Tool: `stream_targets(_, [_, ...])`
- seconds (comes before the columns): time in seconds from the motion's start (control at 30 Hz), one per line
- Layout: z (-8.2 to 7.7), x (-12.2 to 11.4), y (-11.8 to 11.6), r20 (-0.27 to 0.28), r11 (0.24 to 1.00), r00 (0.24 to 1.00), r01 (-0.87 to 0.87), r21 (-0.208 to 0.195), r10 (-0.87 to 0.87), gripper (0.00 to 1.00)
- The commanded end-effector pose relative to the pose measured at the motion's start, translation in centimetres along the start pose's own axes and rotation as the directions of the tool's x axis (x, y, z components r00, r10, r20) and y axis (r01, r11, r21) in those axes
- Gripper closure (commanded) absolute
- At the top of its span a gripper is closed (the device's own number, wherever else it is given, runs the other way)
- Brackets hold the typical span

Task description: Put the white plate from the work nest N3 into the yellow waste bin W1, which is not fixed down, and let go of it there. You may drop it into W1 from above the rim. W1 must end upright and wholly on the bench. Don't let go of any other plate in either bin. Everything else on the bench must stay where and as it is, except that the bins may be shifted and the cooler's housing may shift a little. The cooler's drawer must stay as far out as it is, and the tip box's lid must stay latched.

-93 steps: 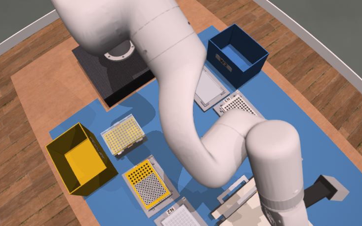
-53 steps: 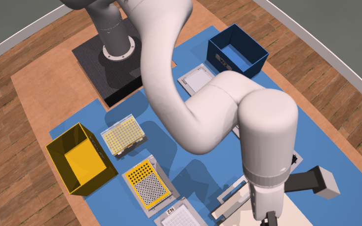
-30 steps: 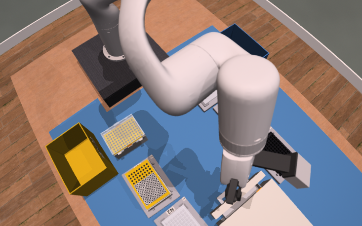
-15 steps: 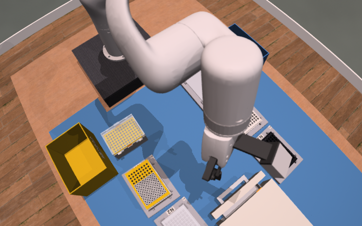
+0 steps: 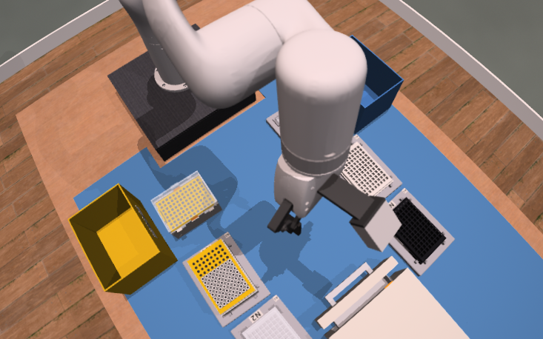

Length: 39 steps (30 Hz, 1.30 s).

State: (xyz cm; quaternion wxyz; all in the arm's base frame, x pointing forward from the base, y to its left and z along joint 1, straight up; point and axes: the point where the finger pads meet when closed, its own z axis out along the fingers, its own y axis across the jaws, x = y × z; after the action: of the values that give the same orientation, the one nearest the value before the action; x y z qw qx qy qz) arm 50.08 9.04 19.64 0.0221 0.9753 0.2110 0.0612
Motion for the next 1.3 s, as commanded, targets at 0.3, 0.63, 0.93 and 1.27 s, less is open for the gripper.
stream_targets(0.3, [-0.6,-4.8,-1.7,0.075,0.988,0.986,-0.15,0.035,0.147,0.0])
stream_targets(0.63, [-0.8,-7.7,-2.8,0.119,0.973,0.968,-0.226,0.047,0.22,0.0])
stream_targets(0.93, [-0.8,-7.7,-2.8,0.119,0.973,0.968,-0.226,0.047,0.22,0.0])
stream_targets(1.27, [0.5,-6.5,-5.3,0.12,0.97,0.965,-0.241,0.046,0.234,0.0])
